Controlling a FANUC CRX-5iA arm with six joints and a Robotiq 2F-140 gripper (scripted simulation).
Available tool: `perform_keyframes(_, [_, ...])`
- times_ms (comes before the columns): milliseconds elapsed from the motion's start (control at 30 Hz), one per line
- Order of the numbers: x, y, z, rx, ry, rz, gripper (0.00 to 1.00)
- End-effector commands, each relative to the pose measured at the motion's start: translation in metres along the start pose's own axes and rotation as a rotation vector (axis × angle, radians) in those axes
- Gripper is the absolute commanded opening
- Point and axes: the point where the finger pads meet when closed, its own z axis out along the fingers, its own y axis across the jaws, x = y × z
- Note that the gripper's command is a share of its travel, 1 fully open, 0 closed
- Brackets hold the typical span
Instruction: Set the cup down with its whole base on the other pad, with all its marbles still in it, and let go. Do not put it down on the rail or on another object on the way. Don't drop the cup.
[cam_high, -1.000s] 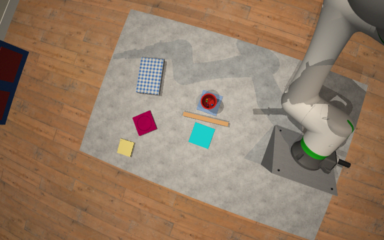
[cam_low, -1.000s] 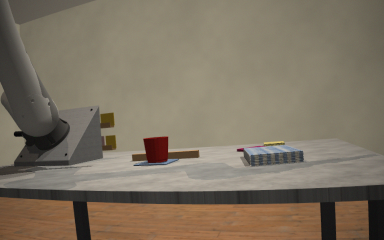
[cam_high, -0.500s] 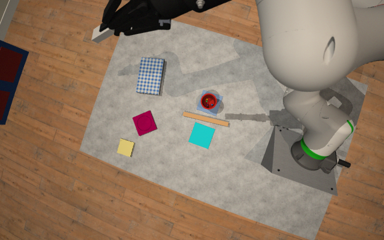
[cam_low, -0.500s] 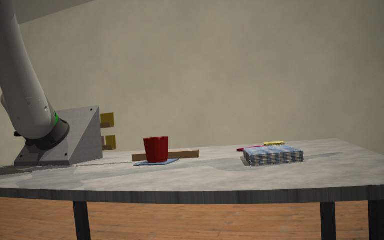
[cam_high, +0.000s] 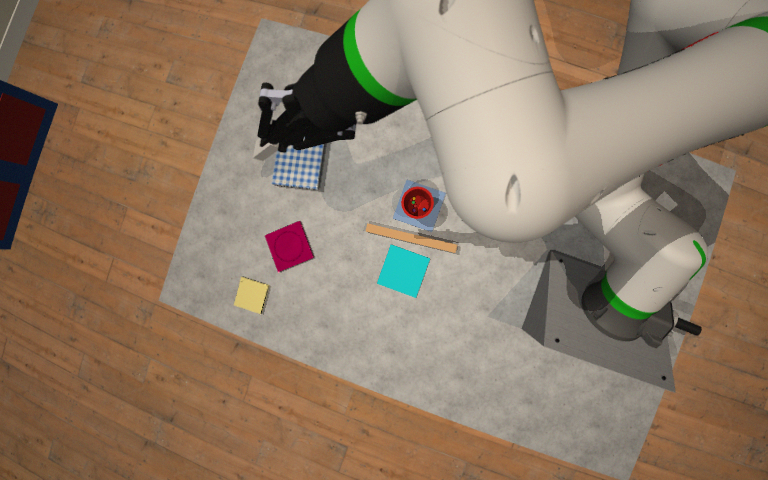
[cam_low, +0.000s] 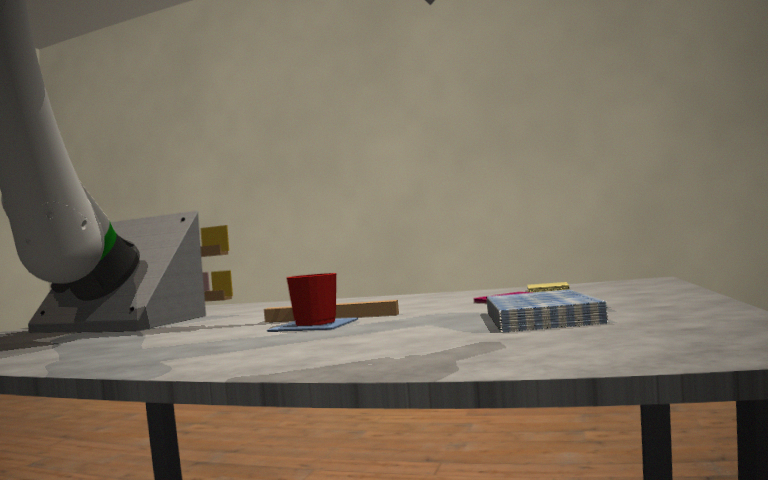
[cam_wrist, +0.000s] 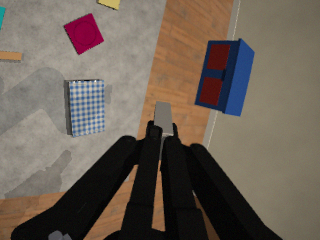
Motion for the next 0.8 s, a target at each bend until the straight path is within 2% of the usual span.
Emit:
perform_keyframes(0, [-0.008,-0.058,0.037,0.185,-0.068,0.031,0.0])
perform_keyframes(167, [-0.016,-0.109,0.07,0.185,-0.068,0.031,0.0])
perform_keyframes(233, [-0.016,-0.109,0.07,0.185,-0.068,0.031,0.0])
perform_keyframes(267, [-0.021,-0.151,0.083,0.328,-0.105,0.049,0.0])
perform_keyframes(300, [-0.021,-0.163,0.09,0.328,-0.105,0.049,0.0])
perform_keyframes(333, [-0.024,-0.175,0.089,0.452,-0.141,0.064,0.0])
perform_keyframes(400, [-0.025,-0.2,0.101,0.452,-0.141,0.064,0.0])
perform_keyframes(433, [-0.026,-0.216,0.102,0.553,-0.172,0.075,0.0])
perform_keyframes(500, [-0.026,-0.216,0.102,0.553,-0.172,0.075,0.0])
perform_keyframes(533, [-0.029,-0.257,0.115,0.553,-0.172,0.075,0.0])
perform_keyframes(600, [-0.032,-0.278,0.12,0.553,-0.172,0.075,0.0])
perform_keyframes(667, [-0.034,-0.293,0.124,0.553,-0.172,0.075,0.0])
perform_keyframes(767, [-0.034,-0.296,0.125,0.553,-0.172,0.075,0.0])
